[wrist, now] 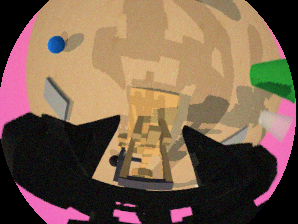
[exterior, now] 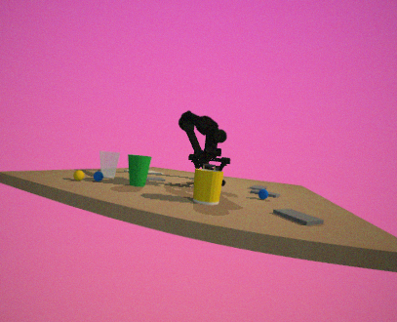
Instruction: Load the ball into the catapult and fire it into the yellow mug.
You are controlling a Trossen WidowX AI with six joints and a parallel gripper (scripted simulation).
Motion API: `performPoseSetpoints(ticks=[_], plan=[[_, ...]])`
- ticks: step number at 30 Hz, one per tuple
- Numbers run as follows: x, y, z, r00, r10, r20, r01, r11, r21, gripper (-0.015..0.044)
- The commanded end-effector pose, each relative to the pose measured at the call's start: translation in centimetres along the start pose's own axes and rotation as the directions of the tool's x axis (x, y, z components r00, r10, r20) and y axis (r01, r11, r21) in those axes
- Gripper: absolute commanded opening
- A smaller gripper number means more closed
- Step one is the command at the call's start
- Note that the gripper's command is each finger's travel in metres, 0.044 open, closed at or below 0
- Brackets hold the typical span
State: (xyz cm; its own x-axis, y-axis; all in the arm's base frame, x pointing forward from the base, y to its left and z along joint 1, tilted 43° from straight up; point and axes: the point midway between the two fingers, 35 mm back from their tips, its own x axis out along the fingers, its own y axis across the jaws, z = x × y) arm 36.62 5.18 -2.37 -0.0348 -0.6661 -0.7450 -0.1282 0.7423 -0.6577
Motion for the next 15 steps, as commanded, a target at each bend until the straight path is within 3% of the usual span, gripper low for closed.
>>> performPoseSetpoints(ticks=[1,9,15], plan=[[0.8,-0.01,-0.15,1.0,-0.005,-0.002,0.005,1.0,-0.007,0.044],[1.68,-0.01,-0.23,1.0,-0.006,-0.002,0.006,1.0,-0.007,0.044],[1.34,-0.02,-0.11,1.0,-0.001,-0.002,0.001,1.0,0.0,0.0282]])
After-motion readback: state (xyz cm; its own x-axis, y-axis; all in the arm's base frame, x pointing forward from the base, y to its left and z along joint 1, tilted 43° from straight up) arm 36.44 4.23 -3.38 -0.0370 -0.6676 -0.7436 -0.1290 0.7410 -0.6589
